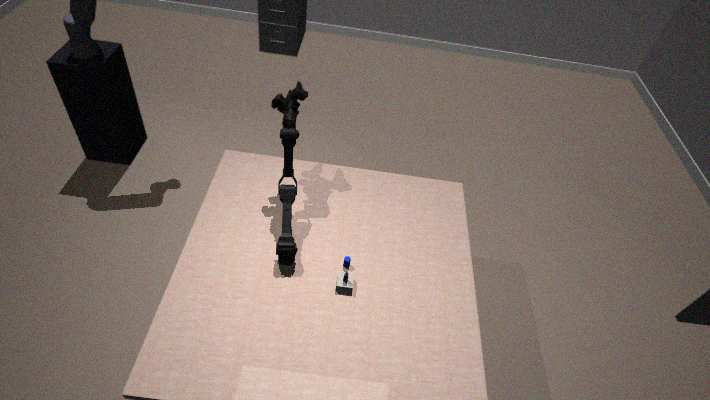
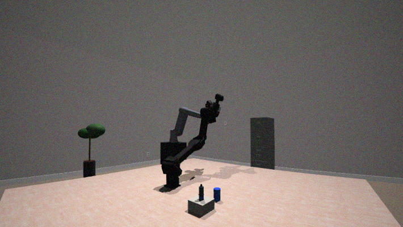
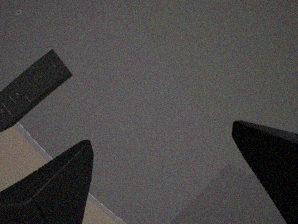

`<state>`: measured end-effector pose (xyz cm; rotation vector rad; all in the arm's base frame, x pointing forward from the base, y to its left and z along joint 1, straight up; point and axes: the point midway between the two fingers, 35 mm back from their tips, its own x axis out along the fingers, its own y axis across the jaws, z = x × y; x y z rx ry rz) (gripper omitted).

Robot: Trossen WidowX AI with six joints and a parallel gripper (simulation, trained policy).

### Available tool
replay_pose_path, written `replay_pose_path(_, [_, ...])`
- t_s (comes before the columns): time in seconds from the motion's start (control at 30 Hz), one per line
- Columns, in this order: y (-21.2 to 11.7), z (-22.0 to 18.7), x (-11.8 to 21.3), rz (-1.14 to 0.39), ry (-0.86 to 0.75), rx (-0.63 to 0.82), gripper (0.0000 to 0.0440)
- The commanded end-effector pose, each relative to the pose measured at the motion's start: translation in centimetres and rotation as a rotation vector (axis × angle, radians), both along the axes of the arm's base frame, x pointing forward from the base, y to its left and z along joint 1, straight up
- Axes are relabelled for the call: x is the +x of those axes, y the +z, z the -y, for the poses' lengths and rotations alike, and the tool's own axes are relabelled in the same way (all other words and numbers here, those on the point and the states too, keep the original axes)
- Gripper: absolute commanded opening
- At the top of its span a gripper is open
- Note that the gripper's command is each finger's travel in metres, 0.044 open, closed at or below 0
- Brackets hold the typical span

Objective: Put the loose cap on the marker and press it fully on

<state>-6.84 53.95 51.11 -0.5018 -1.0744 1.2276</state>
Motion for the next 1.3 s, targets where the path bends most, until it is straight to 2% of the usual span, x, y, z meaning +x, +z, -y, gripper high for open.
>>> replay_pose_path(0.0, [0.3, 0.1, 0.0, -0.002, -0.005, 0.011, 0.0375])
replay_pose_path(0.13, [1.1, 0.5, 0.2, -0.007, -0.024, 0.054, 0.0279])
replay_pose_path(0.2, [1.5, 0.8, 0.2, -0.008, -0.036, 0.075, 0.0249])
replay_pose_path(0.93, [6.1, 4.1, 1.5, -0.037, -0.194, 0.314, 0.0324])
replay_pose_path(1.27, [7.9, 6.2, 2.0, -0.062, -0.266, 0.409, 0.0337])
